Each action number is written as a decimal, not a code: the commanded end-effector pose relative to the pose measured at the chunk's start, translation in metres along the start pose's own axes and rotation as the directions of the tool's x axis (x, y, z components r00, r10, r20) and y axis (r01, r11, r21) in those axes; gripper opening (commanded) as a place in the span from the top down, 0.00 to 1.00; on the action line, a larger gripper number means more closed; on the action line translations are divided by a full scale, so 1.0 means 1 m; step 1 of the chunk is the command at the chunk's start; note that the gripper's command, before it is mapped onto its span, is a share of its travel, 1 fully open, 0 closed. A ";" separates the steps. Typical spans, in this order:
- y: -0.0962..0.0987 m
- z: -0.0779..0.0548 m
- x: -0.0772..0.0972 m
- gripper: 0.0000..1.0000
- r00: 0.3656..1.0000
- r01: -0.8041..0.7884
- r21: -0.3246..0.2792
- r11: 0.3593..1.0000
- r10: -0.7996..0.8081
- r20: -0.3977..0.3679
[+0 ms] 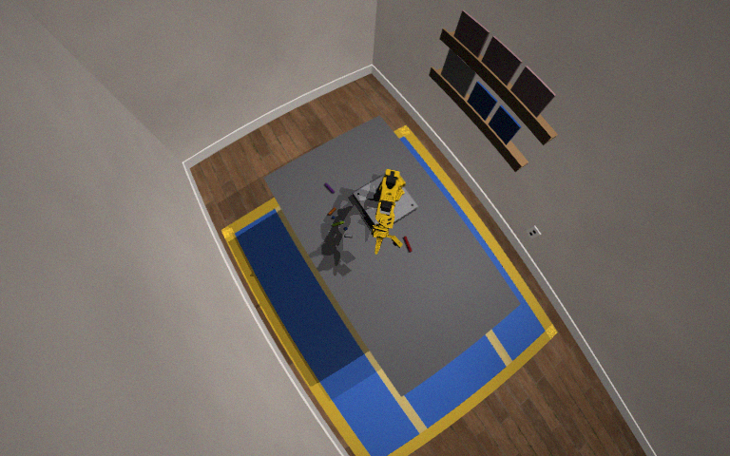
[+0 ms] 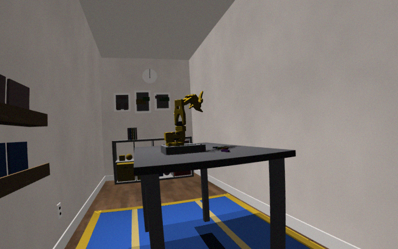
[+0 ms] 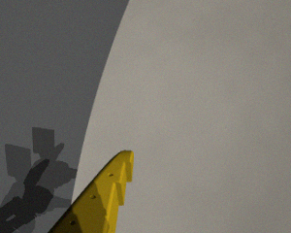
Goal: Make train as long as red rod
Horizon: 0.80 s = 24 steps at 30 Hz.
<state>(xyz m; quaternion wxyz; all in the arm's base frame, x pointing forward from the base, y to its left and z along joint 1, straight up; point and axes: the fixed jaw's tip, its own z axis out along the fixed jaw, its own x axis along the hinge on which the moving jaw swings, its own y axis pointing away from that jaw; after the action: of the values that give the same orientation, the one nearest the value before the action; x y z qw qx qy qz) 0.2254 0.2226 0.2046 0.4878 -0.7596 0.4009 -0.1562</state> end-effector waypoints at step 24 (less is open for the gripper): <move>0.032 -0.015 0.026 0.00 0.997 0.011 -0.147 0.989 -0.022 -0.077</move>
<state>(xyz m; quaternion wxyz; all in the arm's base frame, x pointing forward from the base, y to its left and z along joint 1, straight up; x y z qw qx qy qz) 0.2192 0.1941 0.1815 0.4225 -0.7863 0.4225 -0.1572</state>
